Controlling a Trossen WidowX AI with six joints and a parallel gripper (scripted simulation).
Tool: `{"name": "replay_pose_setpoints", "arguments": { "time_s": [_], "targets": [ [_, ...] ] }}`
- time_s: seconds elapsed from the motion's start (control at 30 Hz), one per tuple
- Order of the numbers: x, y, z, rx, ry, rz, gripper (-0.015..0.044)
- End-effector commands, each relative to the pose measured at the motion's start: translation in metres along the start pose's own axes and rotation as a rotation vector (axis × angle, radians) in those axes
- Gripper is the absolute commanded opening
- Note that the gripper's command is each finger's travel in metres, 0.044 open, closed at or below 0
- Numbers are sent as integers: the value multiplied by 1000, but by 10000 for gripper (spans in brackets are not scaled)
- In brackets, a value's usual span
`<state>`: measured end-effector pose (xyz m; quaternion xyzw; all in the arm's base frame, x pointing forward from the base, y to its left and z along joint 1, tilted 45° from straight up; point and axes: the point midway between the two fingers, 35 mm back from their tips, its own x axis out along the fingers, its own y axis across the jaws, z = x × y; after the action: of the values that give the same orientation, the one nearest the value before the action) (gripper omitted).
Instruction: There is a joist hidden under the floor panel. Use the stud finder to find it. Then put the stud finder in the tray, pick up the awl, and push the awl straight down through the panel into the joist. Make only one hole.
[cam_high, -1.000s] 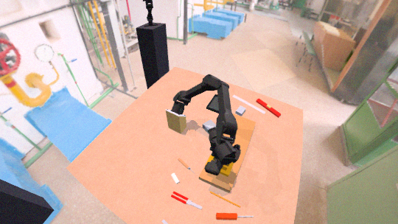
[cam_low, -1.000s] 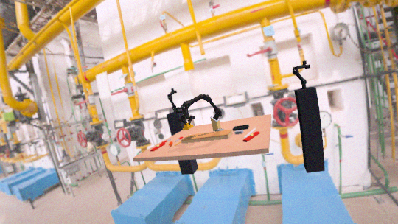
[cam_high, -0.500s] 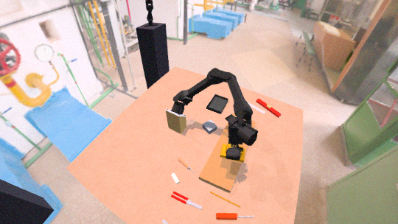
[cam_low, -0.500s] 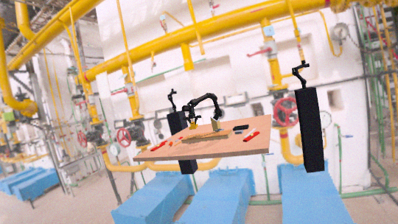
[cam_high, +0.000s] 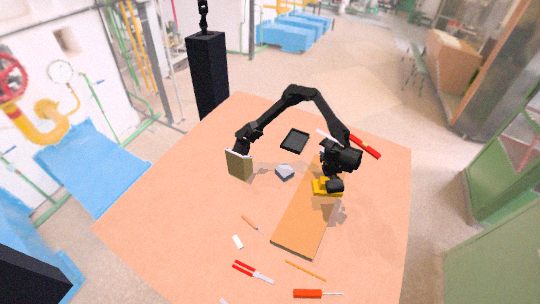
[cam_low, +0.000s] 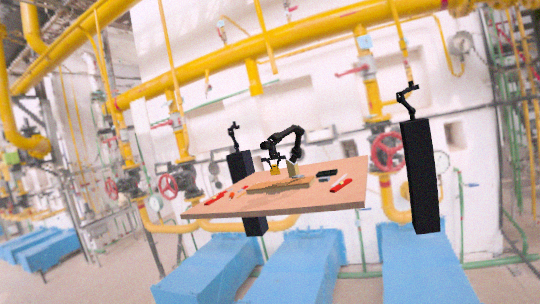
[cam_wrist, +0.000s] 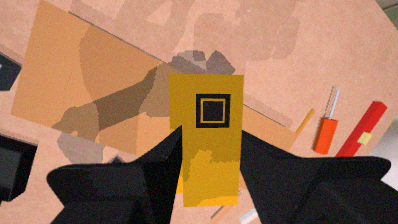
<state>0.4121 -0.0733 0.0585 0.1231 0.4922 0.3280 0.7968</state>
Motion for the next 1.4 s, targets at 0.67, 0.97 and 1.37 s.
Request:
{"name": "replay_pose_setpoints", "arguments": {
  "time_s": [0.67, 0.97, 1.37],
  "targets": [
    [2, 167, 33, -383, -23, 60, 0],
    [0, 228, 25, -528, -39, 103, 0],
    [-8, 303, 0, -716, -71, 175, 0]
  ]
}}
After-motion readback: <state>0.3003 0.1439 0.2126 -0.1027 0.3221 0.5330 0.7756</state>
